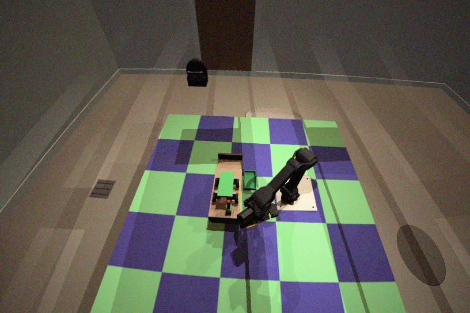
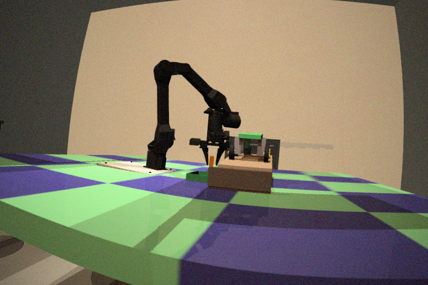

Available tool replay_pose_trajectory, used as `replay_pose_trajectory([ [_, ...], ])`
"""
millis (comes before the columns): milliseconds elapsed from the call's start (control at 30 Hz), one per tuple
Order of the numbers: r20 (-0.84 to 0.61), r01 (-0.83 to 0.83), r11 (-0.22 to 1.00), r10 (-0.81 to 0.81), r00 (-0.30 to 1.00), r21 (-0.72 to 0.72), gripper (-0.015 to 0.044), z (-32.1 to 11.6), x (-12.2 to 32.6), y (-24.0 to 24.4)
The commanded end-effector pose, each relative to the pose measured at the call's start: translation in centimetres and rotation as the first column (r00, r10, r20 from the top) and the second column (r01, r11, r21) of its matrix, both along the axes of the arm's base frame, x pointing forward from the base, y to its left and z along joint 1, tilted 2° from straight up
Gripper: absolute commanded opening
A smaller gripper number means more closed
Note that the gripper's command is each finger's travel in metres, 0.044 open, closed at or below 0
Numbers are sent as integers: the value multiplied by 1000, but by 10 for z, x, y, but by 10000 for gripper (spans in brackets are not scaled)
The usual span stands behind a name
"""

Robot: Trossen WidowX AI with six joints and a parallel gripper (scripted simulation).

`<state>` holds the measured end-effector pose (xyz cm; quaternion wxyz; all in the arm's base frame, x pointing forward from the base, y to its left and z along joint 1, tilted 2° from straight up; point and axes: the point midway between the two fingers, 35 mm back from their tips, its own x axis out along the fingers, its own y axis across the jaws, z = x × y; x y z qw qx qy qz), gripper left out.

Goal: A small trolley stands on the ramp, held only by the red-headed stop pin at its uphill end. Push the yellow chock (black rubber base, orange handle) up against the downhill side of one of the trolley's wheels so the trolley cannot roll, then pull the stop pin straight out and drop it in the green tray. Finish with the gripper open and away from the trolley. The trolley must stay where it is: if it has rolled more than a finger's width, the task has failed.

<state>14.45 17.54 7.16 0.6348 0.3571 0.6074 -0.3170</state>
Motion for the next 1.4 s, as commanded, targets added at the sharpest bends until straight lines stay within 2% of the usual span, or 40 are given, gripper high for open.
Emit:
replay_pose_trajectory([
  [0, 0, 0, 1000, 0, 1000, 0, 85, 0, 0, 0],
  [300, 0, 0, 1000, 0, 1000, 0, 25, 0, 0, 0],
  [333, 0, 0, 1000, 0, 1000, 0, 0, 1, 0, 0],
  [1367, -7, -4, 1000, 4, 1000, -3, 0, 104, -8, -7],
])
